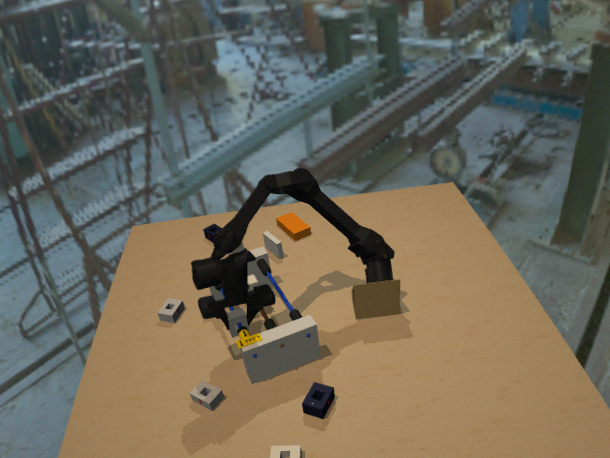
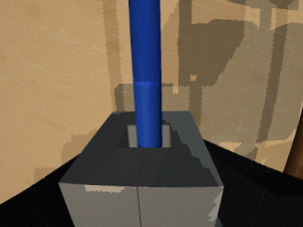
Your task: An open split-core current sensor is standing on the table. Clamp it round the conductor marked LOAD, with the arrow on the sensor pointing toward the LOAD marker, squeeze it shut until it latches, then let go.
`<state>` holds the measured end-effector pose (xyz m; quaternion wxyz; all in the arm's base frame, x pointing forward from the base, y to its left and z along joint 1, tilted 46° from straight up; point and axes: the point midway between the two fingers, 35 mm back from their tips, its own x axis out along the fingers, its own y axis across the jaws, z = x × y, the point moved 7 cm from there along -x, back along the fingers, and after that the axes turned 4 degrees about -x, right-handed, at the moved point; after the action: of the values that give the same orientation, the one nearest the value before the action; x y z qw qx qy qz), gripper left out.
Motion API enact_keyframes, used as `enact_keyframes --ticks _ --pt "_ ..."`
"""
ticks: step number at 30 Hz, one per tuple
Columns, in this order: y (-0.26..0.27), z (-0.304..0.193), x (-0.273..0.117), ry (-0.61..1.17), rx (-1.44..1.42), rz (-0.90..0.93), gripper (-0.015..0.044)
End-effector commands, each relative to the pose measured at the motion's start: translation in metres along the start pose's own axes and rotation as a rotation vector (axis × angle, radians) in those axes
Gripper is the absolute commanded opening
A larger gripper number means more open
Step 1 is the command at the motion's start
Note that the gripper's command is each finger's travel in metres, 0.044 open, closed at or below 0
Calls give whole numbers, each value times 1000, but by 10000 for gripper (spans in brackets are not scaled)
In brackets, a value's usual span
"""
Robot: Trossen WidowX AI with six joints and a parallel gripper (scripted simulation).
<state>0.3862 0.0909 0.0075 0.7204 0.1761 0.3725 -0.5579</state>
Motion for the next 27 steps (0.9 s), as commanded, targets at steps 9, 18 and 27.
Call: enact_keyframes --ticks 9,18,27 --pt "0 0 0 0 0 -1 255" --pt "0 0 0 0 0 -1 255" --pt "0 0 0 0 0 0 195"
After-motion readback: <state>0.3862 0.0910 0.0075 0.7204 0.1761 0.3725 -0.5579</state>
